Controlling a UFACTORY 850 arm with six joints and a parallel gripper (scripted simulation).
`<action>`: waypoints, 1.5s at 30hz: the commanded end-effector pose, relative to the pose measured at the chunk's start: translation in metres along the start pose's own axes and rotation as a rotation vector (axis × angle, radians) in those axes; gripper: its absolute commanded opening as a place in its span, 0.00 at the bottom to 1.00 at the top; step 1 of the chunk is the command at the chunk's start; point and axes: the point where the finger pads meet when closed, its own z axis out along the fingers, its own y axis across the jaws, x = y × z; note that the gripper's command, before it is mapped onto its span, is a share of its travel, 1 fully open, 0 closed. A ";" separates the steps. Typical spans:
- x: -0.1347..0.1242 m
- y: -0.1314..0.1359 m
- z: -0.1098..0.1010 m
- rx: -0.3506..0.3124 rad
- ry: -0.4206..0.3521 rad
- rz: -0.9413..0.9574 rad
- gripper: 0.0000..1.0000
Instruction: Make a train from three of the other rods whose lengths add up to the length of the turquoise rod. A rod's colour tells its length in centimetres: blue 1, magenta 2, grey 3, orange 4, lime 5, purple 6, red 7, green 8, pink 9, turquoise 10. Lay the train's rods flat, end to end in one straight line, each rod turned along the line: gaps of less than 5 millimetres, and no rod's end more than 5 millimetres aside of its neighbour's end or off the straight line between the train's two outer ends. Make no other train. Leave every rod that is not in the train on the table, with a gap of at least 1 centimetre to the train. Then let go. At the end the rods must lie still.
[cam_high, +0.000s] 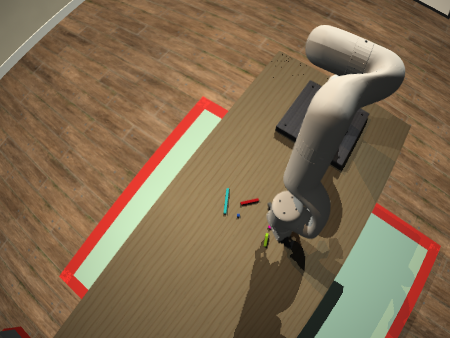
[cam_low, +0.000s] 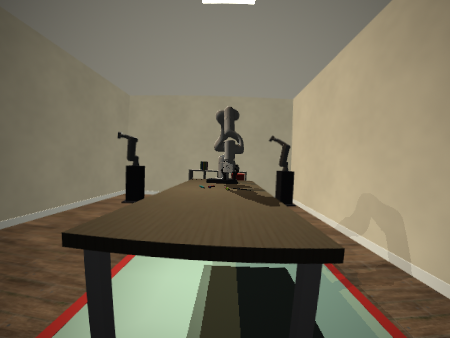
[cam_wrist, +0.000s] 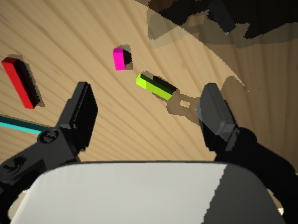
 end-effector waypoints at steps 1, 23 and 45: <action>-0.011 -0.008 -0.001 0.015 -0.015 0.166 1.00; -0.050 -0.047 -0.002 0.010 -0.019 0.799 1.00; -0.084 -0.089 -0.003 0.004 -0.023 1.412 1.00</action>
